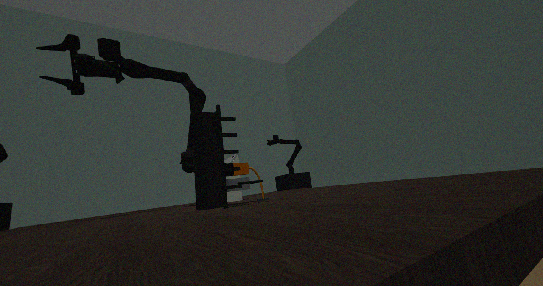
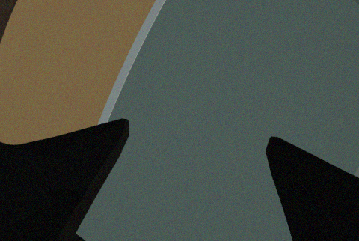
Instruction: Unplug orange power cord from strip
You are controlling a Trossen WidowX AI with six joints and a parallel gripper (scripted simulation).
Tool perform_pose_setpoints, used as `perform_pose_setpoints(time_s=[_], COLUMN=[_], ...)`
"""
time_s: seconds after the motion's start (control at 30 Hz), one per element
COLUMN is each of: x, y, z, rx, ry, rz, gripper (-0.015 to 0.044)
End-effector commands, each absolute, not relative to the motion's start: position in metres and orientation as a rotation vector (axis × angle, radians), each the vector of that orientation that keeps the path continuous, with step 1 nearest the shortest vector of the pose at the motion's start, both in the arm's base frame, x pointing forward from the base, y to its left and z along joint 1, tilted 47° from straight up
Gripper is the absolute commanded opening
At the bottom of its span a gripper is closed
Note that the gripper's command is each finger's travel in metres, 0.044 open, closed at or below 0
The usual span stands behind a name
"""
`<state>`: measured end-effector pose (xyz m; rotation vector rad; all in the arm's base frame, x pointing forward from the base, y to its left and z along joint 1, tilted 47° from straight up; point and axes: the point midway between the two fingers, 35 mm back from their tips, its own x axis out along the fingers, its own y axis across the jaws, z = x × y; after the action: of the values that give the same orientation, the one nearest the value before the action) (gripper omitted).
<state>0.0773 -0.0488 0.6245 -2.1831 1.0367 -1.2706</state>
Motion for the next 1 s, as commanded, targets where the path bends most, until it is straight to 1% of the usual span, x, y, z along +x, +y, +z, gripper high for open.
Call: perform_pose_setpoints(time_s=[0.0, 0.27, 0.6, 0.97], x=[0.077, 0.062, 0.076, 0.132], y=[-0.050, -0.093, -0.156, -0.210], z=[0.624, 0.618, 0.595, 0.554], rx=[-2.179, -1.996, -1.750, -1.500], ry=[1.031, 0.824, 0.620, 0.489], rz=[-1.270, -1.210, -1.061, -0.835], gripper=[0.0374, 0.0164, 0.0160, 0.0160])
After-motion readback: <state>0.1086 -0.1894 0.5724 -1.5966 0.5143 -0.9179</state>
